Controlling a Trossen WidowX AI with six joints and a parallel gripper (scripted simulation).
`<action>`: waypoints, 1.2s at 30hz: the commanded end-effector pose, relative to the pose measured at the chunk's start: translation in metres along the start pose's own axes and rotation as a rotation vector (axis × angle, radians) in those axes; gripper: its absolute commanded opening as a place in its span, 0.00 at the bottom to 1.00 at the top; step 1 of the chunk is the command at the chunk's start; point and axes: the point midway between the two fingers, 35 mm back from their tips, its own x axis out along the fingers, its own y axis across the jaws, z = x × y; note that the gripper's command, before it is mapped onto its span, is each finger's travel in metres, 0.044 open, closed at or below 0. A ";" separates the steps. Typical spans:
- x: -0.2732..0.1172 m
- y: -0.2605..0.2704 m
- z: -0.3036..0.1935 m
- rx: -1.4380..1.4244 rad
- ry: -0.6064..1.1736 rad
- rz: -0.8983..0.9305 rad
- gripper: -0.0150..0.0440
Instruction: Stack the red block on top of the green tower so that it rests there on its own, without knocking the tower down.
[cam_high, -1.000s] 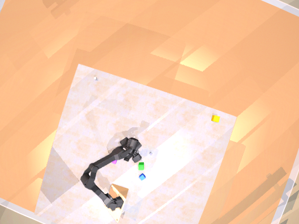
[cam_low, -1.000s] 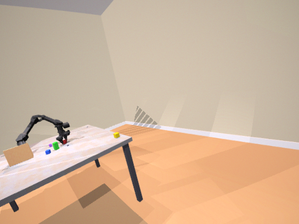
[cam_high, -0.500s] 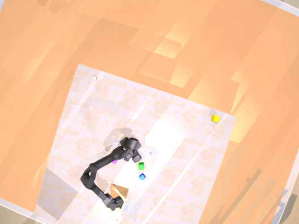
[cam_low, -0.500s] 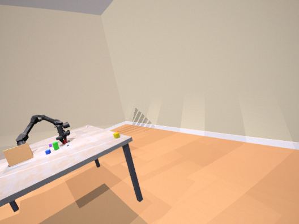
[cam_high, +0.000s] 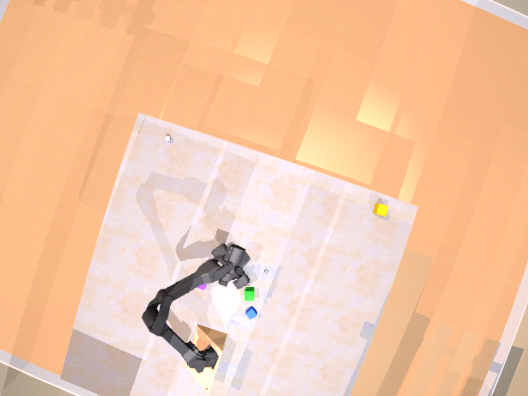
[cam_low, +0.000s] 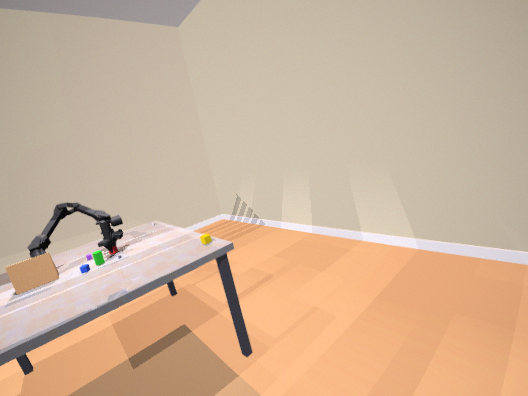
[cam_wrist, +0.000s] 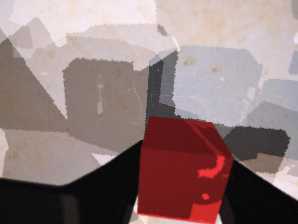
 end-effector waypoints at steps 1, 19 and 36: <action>-0.016 0.002 0.002 -0.009 -0.004 0.005 0.25; -0.108 0.002 0.002 -0.009 -0.006 0.002 0.25; -0.114 -0.050 0.007 -0.006 -0.014 -0.006 0.25</action>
